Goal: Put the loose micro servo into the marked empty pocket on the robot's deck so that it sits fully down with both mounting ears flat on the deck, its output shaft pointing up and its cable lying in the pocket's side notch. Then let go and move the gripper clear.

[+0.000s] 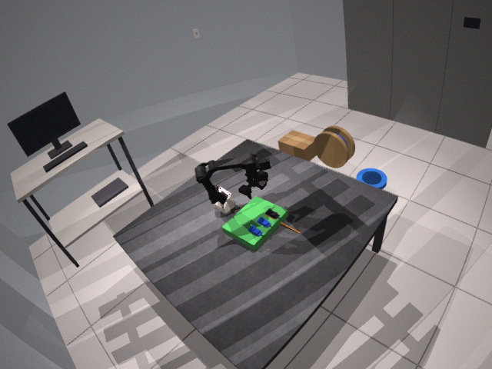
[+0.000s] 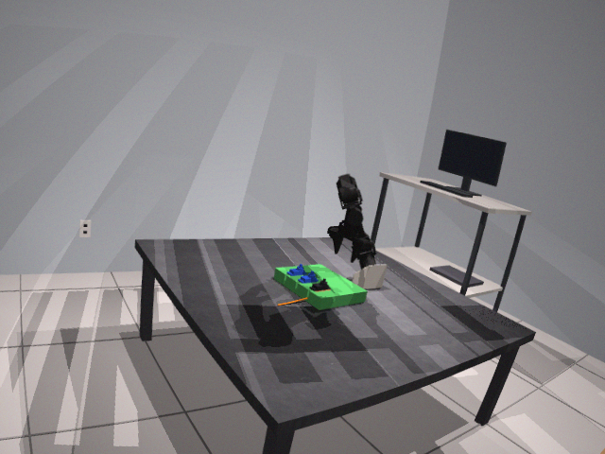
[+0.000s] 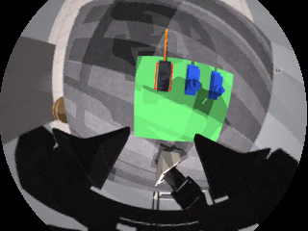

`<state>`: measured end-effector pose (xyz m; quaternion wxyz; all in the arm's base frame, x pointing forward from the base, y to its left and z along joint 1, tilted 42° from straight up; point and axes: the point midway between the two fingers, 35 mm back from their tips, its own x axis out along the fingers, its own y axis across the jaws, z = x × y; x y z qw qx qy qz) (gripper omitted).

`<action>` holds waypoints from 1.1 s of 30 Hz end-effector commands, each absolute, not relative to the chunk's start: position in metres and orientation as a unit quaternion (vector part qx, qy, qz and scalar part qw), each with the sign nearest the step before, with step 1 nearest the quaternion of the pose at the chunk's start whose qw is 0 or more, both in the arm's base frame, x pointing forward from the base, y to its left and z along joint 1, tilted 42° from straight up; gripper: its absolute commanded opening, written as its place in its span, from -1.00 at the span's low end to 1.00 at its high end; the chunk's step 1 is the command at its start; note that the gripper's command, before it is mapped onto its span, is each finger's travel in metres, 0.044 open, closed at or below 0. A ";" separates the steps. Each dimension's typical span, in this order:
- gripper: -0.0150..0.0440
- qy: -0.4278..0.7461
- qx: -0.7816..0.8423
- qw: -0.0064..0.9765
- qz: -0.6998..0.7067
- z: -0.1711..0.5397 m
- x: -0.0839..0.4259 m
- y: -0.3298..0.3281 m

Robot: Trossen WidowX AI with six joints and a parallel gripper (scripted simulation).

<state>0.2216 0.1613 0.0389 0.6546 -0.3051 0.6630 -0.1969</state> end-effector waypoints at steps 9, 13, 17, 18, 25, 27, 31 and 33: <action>1.00 0.660 -0.303 0.660 -0.192 0.067 0.220 0.186; 1.00 0.660 -0.303 0.660 -0.192 0.067 0.220 0.186; 1.00 0.660 -0.303 0.660 -0.192 0.067 0.220 0.186; 1.00 0.660 -0.303 0.660 -0.192 0.067 0.220 0.186; 1.00 0.660 -0.303 0.660 -0.192 0.067 0.220 0.186; 1.00 0.660 -0.303 0.660 -0.192 0.067 0.220 0.186; 1.00 0.660 -0.303 0.660 -0.192 0.067 0.220 0.186; 1.00 0.660 -0.303 0.660 -0.192 0.067 0.220 0.186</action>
